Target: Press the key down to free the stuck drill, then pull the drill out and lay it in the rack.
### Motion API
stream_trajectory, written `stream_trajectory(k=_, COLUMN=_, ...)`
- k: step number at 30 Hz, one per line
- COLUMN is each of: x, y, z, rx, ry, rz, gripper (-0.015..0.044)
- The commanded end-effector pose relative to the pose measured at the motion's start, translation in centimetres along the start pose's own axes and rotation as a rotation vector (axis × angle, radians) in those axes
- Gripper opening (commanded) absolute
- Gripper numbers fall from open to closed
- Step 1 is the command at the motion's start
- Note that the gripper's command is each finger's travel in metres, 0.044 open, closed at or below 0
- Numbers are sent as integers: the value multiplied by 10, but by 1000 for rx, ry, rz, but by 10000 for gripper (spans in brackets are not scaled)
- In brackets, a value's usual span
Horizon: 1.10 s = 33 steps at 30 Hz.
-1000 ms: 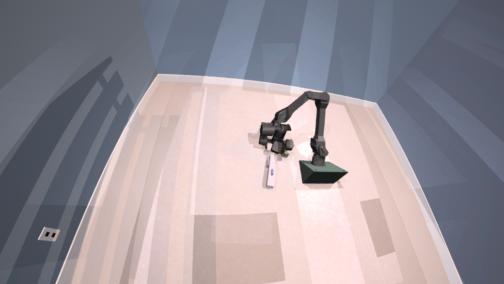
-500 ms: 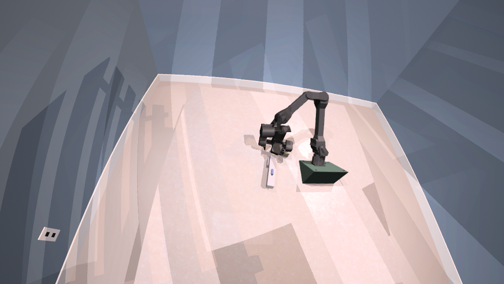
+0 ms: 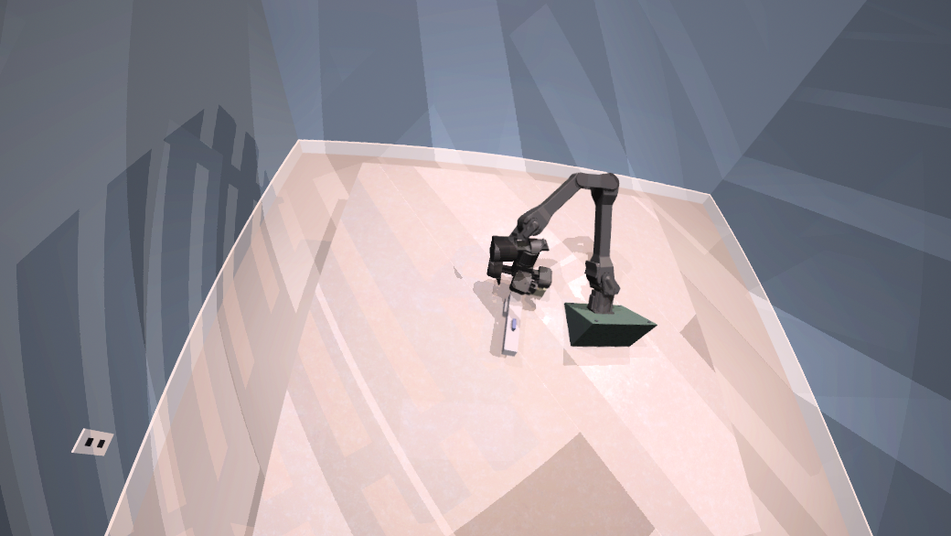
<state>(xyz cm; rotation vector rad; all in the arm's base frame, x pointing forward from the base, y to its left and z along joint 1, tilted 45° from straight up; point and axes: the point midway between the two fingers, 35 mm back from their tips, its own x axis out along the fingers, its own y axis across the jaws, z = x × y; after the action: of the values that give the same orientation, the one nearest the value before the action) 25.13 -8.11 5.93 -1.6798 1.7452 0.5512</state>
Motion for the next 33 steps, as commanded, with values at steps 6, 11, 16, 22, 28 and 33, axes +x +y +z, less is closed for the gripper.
stream_trajectory(k=6, x=0, y=0, z=1, rx=0, ry=0, rz=0, gripper=361)
stream_trajectory(k=11, x=0, y=0, z=1, rx=0, ry=0, rz=0, gripper=230)
stream_trajectory(k=16, x=0, y=0, z=1, rx=0, ry=0, rz=0, gripper=99)
stream_trajectory(k=22, x=0, y=0, z=1, rx=0, ry=0, rz=0, gripper=19)
stream_trajectory(k=28, x=-1, y=1, z=1, rx=1, ry=-4, rz=3, gripper=0)
stream_trajectory(k=33, x=-2, y=2, z=1, rx=1, ry=-6, rz=4, gripper=0)
